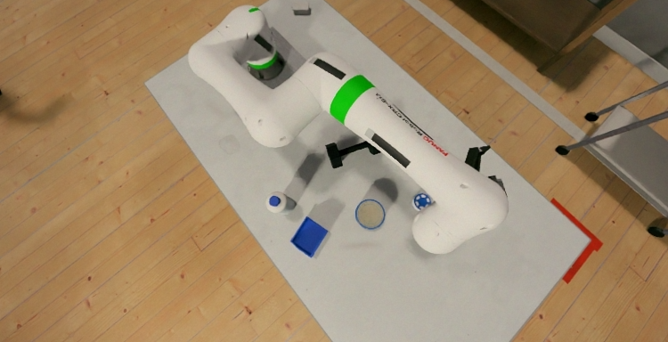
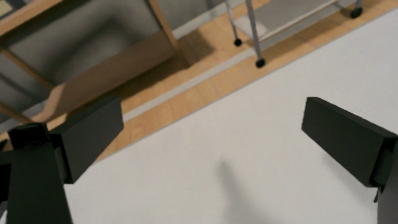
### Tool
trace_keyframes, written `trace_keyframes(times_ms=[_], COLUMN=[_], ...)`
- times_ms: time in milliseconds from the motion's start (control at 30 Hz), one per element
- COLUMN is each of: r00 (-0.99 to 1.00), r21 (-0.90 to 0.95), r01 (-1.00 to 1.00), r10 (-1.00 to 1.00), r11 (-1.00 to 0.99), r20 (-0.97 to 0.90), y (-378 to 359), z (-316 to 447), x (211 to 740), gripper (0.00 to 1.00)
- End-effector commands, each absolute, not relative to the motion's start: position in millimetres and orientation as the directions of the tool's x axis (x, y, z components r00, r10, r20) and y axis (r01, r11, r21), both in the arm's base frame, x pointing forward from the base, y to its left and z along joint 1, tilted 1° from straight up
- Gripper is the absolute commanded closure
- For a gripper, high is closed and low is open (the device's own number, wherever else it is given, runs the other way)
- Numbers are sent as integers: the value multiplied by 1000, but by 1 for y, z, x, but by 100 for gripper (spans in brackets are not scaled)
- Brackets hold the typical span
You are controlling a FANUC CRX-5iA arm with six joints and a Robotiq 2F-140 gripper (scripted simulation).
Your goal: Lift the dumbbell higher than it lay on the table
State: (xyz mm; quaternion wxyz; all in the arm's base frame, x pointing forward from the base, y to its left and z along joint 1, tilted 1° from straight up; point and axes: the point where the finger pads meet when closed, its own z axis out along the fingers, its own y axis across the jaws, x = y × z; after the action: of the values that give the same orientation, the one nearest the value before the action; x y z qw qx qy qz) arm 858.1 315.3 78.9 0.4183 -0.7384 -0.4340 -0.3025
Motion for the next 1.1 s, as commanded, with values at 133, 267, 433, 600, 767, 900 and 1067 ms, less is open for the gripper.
trace_keyframes(times_ms=[133,267,433,600,767,900,1067], r00=[438,438,438,439,476,562,649], r21=[-353,-353,-353,-354,-379,-430,-466], r01=[895,895,895,894,876,825,760], r10=[388,388,388,388,410,455,486], r11=[-273,-273,-273,-274,-298,-366,-453], r20=[811,811,811,810,778,691,585], y=[315,315,315,315,310,293,272], z=[81,81,81,81,86,100,117], x=[858,858,858,858,850,827,799], gripper=[0,0,0,0,0,0,0])
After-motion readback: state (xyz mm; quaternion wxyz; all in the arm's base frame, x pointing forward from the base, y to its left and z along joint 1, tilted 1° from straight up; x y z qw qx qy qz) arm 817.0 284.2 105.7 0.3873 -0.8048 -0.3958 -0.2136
